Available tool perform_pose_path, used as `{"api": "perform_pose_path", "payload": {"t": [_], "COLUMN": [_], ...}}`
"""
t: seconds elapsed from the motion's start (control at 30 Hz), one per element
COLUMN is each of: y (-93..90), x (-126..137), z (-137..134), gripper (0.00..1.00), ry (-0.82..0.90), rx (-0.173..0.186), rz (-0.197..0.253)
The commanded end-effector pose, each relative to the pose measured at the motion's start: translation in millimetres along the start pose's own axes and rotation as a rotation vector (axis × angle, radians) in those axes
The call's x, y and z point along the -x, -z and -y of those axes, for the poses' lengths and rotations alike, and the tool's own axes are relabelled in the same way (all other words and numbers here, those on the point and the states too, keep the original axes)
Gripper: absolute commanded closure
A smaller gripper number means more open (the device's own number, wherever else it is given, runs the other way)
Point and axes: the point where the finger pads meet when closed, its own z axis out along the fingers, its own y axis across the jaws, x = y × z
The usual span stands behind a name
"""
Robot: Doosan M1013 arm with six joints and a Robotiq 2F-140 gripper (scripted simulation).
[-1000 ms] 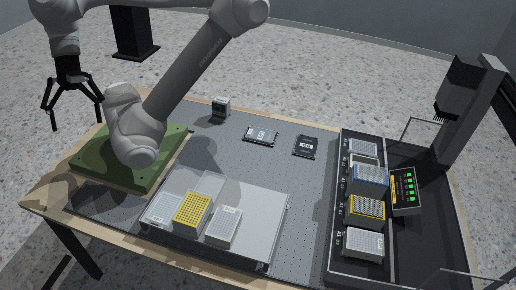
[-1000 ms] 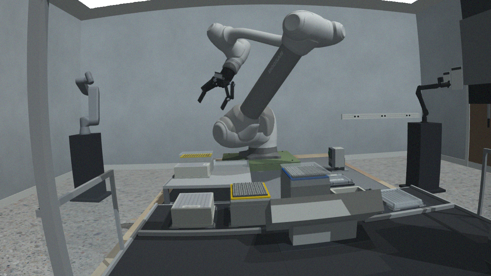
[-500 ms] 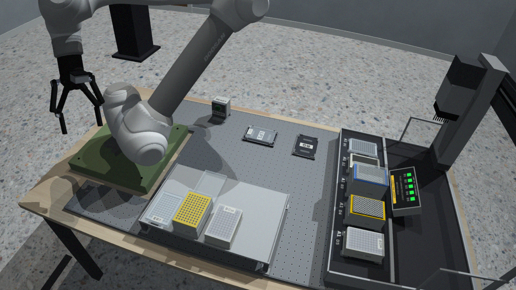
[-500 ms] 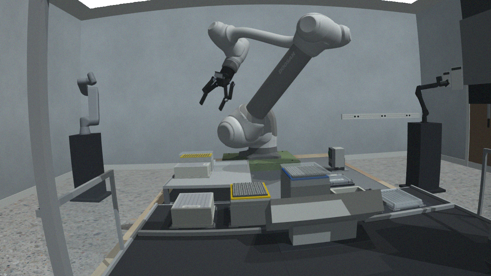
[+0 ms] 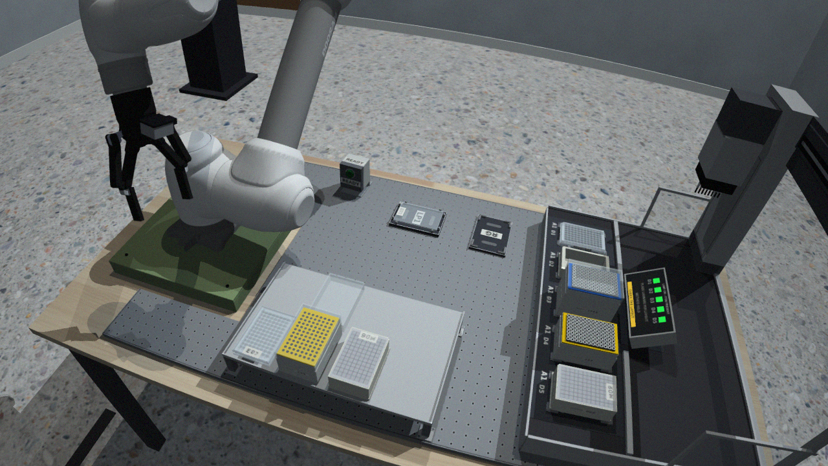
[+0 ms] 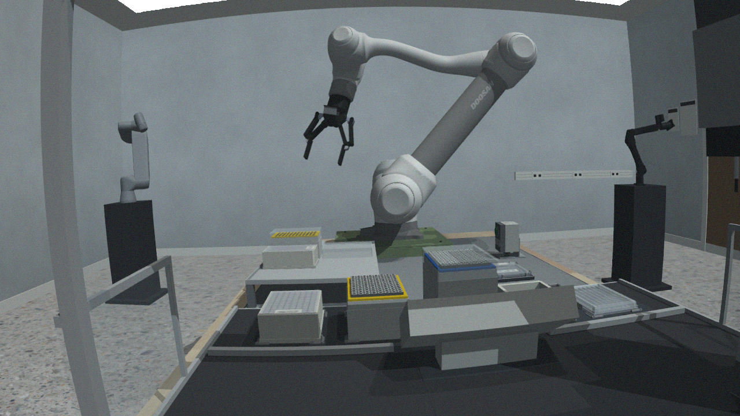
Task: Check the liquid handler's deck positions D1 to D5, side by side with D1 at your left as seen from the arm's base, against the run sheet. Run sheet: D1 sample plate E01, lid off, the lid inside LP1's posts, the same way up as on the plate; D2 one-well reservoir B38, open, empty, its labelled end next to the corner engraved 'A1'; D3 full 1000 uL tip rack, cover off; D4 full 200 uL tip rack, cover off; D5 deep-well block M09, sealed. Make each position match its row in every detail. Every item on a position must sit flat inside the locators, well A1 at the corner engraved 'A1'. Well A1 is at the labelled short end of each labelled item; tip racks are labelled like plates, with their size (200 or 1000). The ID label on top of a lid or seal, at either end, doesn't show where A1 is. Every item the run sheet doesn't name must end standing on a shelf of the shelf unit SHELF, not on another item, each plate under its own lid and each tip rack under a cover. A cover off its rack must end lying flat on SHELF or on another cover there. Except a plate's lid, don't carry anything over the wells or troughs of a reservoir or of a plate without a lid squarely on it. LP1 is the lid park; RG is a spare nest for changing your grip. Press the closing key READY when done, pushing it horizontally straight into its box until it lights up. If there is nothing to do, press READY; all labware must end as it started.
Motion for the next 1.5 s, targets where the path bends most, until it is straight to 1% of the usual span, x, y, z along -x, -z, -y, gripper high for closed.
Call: {"api": "perform_pose_path", "payload": {"t": [0.0, 0.3, 0.37, 0.57, 0.87, 0.93, 1.43, 1.47], "y": [-5.5, -14.2, -14.2, -19.9, -28.5, -28.5, -42.9, -42.9], "x": [-22, -59, -59, -84, -121, -121, -183, -183], "z": [14, 38, 38, 53, 77, 77, 117, 117], "gripper": [0.21, 0.21, 0.21, 0.21, 0.21, 0.21, 0.21, 0.21], "ry": [0.035, 0.132, 0.132, 0.197, 0.2, 0.2, 0.2, 0.2], "rx": [-0.073, -0.182, -0.182, -0.255, -0.259, -0.259, -0.26, -0.26], "rz": [0.134, 0.239, 0.239, 0.308, 0.312, 0.312, 0.312, 0.312]}}
